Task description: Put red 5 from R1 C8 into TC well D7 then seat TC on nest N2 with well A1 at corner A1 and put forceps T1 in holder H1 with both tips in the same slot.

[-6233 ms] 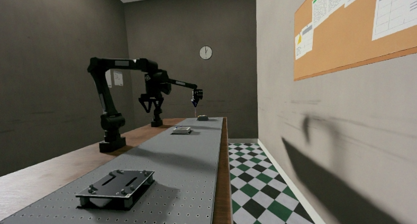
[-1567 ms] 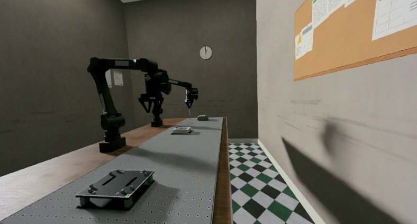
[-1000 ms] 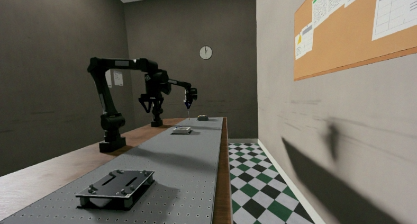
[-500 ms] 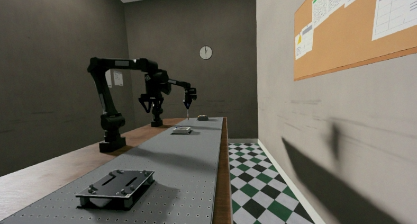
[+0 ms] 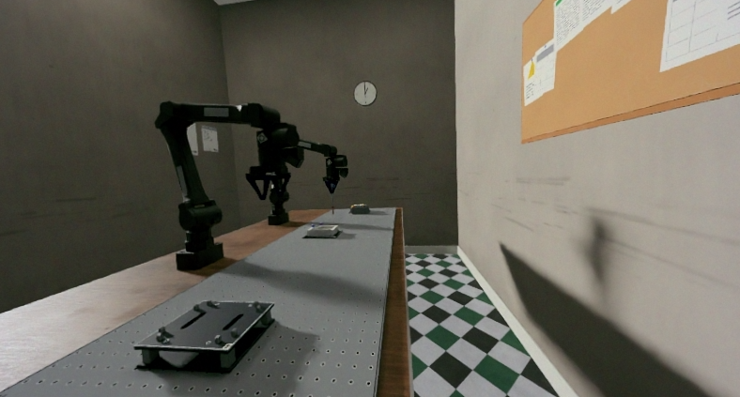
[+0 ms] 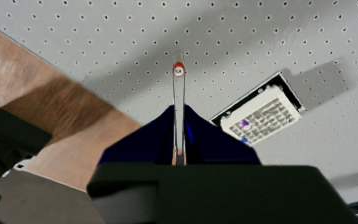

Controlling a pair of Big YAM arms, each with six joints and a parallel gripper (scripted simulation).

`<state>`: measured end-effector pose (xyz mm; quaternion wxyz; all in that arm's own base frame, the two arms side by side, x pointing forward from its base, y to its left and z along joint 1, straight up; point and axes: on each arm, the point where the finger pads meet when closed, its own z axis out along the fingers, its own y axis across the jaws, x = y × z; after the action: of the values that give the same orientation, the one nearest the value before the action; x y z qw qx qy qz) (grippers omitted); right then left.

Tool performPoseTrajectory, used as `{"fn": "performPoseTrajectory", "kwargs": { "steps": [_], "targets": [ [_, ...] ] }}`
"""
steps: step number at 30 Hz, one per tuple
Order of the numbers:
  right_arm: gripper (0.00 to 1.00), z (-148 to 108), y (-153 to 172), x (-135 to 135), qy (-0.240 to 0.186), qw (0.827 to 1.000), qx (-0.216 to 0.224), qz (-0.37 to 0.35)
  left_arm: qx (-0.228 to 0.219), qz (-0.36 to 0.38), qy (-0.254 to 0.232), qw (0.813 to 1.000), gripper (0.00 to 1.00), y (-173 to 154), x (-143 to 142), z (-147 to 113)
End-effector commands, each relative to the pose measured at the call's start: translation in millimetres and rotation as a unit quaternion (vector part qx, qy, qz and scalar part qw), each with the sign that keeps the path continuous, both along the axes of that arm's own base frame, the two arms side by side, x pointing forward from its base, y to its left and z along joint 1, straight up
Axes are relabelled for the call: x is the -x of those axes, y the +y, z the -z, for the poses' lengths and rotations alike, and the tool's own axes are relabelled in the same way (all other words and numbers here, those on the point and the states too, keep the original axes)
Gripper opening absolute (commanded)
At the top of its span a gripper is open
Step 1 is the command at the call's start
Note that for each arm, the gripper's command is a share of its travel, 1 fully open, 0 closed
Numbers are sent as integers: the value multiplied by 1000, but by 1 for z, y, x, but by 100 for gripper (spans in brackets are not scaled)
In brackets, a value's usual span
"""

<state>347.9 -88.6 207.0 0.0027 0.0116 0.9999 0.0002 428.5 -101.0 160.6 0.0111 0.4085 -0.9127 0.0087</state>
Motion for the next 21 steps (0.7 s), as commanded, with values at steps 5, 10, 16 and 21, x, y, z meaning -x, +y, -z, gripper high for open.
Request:
{"fn": "performPoseTrajectory", "kwargs": {
  "steps": [5, 10, 16, 21],
  "targets": [
    [100, -11, -3, -9, -15, 1000, 5, 1, 5, -4, -16, 1000, 9, -19, -15, -10],
    [100, -11, -3, -9, -15, 1000, 5, 1, 6, -4, -21, 1000, 9, -27, -18, -15],
    [100, -11, -3, -9, -15, 1000, 5, 1, 7, -4, -19, 1000, 9, -37, -17, -15],
    [100, -11, -3, -9, -15, 1000, 5, 1, 6, -4, -16, 1000, 9, -45, -15, -15]
  ]
}}
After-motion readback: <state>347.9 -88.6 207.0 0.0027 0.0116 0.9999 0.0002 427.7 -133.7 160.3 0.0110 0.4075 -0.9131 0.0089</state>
